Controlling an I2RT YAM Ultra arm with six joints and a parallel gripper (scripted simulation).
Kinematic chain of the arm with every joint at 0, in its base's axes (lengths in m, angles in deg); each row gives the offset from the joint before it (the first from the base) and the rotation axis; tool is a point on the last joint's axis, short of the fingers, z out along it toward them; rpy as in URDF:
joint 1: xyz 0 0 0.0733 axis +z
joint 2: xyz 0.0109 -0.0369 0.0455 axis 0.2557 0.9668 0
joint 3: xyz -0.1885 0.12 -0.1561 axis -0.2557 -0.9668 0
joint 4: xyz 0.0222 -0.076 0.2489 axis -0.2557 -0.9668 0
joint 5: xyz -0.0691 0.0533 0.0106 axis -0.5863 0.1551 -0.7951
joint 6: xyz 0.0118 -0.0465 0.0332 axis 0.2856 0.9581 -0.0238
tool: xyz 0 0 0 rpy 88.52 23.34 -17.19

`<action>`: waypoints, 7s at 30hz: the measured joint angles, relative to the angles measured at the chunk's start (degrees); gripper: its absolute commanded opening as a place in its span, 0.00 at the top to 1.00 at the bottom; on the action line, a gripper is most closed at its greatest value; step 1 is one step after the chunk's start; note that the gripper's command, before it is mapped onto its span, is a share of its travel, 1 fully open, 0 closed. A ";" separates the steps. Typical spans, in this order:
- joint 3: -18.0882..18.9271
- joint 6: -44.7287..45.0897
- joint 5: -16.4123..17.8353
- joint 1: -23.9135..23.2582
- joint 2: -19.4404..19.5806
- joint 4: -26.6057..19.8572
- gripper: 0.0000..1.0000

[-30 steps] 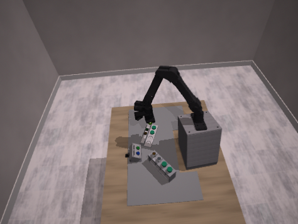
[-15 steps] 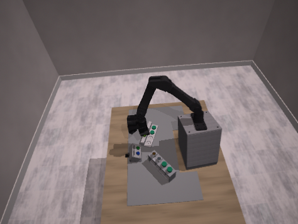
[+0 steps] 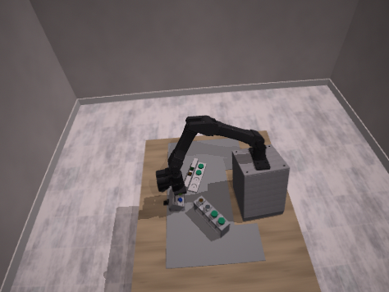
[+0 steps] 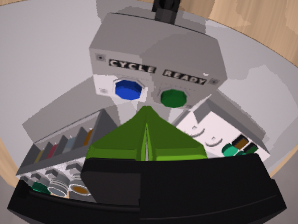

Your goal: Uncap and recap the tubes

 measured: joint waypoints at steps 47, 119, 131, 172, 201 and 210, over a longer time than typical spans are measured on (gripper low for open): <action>4.33 -4.09 0.02 2.32 2.62 -3.30 1.00; 3.96 -2.95 0.02 1.40 5.03 -0.20 1.00; 4.31 -2.78 0.00 1.33 5.38 -0.13 1.00; 4.33 -2.78 0.00 1.33 5.38 -0.17 1.00; 4.35 -2.71 -0.02 1.27 5.55 0.17 1.00; 4.35 -2.71 -0.02 1.27 5.55 0.17 1.00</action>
